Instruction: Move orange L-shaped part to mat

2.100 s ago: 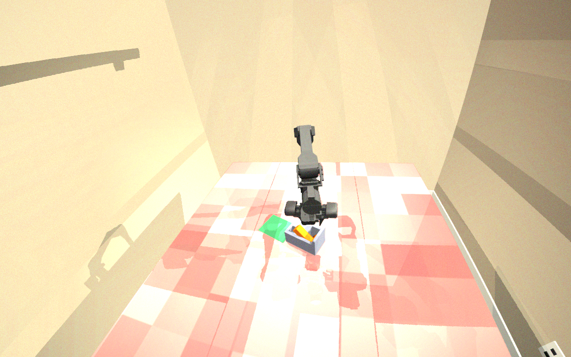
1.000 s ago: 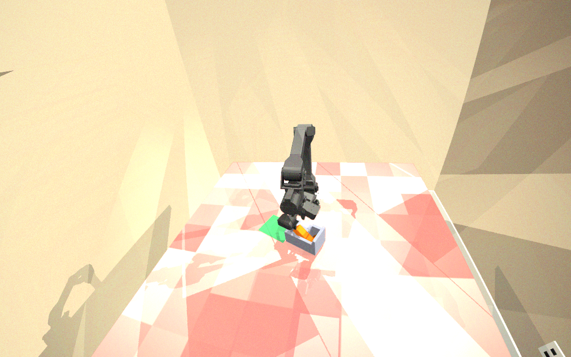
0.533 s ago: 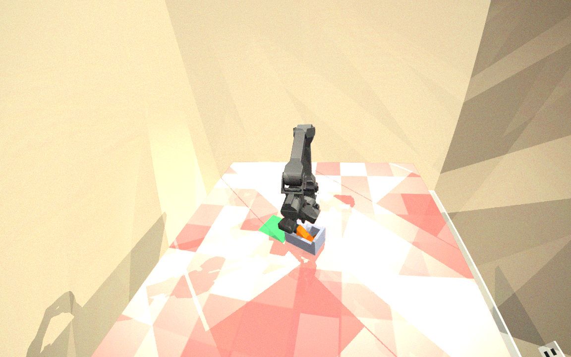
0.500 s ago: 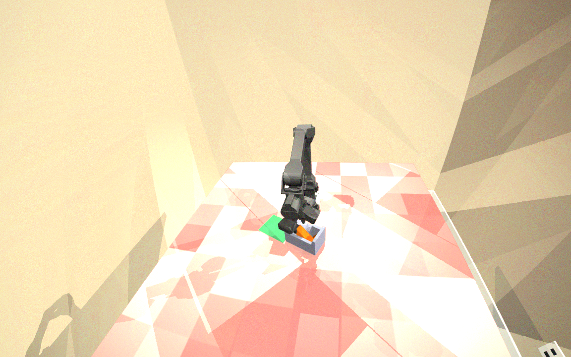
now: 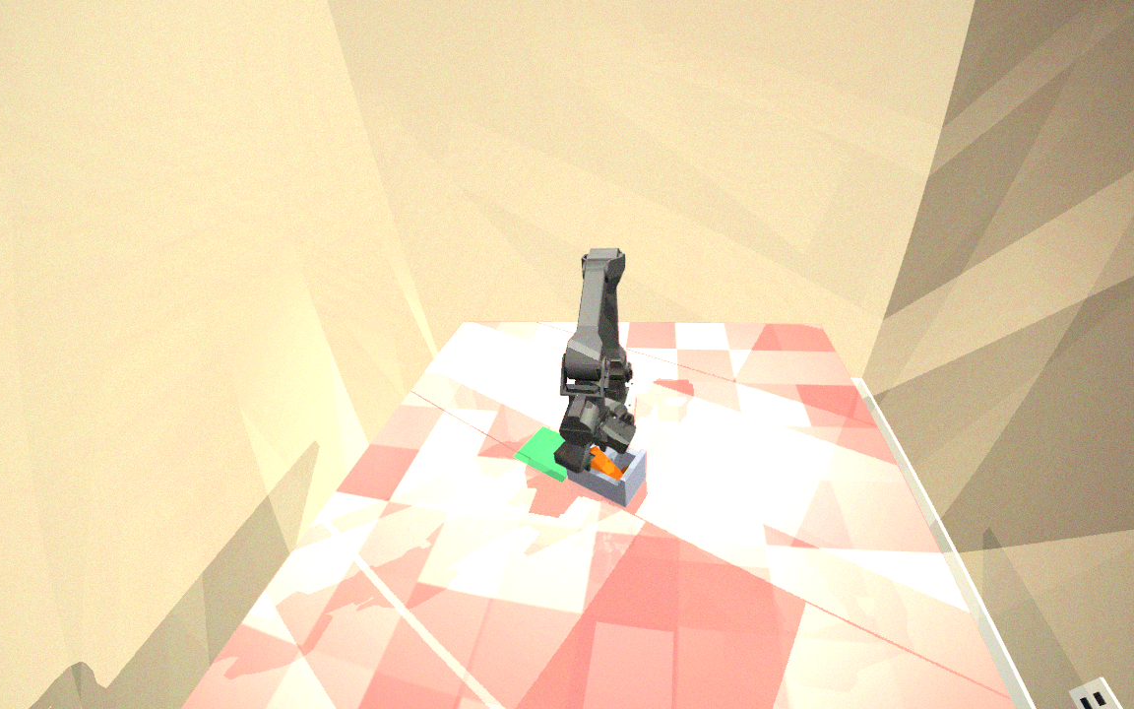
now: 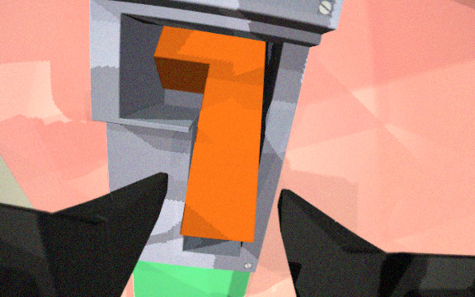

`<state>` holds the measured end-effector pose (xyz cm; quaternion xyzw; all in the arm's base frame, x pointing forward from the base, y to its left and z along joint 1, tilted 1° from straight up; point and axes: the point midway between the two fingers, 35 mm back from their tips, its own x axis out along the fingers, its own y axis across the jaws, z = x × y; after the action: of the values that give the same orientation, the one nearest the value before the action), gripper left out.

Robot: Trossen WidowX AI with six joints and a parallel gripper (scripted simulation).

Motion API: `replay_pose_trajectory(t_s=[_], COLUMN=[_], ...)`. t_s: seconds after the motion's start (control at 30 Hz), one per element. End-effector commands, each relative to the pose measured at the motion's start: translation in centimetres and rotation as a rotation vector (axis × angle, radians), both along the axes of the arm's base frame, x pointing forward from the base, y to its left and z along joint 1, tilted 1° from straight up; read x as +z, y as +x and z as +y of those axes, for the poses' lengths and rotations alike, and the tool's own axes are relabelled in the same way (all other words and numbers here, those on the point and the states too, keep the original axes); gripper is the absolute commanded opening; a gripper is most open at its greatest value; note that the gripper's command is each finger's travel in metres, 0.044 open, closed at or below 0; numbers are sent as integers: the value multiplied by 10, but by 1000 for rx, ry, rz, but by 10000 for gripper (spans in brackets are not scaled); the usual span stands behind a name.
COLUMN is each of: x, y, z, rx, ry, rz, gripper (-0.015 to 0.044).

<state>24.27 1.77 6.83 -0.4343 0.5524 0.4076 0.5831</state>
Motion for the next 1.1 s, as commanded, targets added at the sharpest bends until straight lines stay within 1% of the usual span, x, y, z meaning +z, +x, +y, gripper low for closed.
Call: replay_pose_trajectory(t_s=[0.0, 0.17, 0.5, 0.6, 1.07], x=[-5, -1, -1, -1, 10], y=[-1, 0, 0, 0, -1], z=[0, 0, 0, 0, 0], rx=[6, 0, 0, 0, 3], ry=[1, 0, 0, 0, 1], rz=[7, 1, 1, 1, 4], gripper=[280, 149, 82, 3, 0])
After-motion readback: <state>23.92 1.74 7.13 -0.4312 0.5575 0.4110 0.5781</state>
